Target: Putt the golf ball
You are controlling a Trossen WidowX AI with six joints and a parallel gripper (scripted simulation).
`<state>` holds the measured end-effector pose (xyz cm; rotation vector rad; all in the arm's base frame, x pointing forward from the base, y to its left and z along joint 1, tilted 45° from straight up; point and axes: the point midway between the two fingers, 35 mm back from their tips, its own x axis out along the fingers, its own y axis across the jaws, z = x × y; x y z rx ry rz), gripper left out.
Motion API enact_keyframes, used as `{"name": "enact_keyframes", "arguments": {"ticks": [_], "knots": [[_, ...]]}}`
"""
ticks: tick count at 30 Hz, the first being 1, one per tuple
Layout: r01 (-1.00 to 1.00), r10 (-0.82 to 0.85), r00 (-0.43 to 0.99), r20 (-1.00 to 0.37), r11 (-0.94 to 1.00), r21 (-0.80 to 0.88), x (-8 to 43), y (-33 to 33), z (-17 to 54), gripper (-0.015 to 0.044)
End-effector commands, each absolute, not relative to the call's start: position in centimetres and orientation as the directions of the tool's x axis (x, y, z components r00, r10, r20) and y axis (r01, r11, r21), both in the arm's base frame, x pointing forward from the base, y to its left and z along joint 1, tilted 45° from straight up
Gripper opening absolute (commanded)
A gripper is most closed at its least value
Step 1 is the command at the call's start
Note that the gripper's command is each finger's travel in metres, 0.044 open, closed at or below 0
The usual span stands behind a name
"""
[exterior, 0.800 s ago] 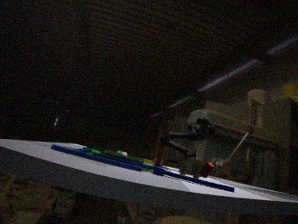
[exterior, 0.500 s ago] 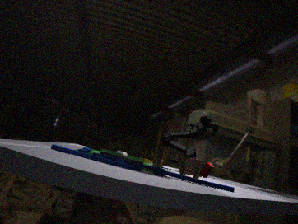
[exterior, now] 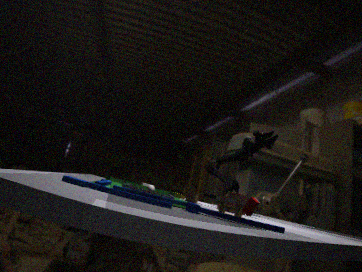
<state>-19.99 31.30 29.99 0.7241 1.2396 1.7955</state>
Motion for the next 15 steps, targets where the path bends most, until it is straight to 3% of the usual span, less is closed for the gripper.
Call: {"name": "enact_keyframes", "arguments": {"ticks": [1,15], "knots": [[-0.488,0.913,-0.385,-0.133,-0.079,0.870,-16.9,34.8,26.5,0.0440],[-0.850,0.829,-0.013,-0.559,0.285,0.443,-3.9,40.0,14.9,0.0440]]}}
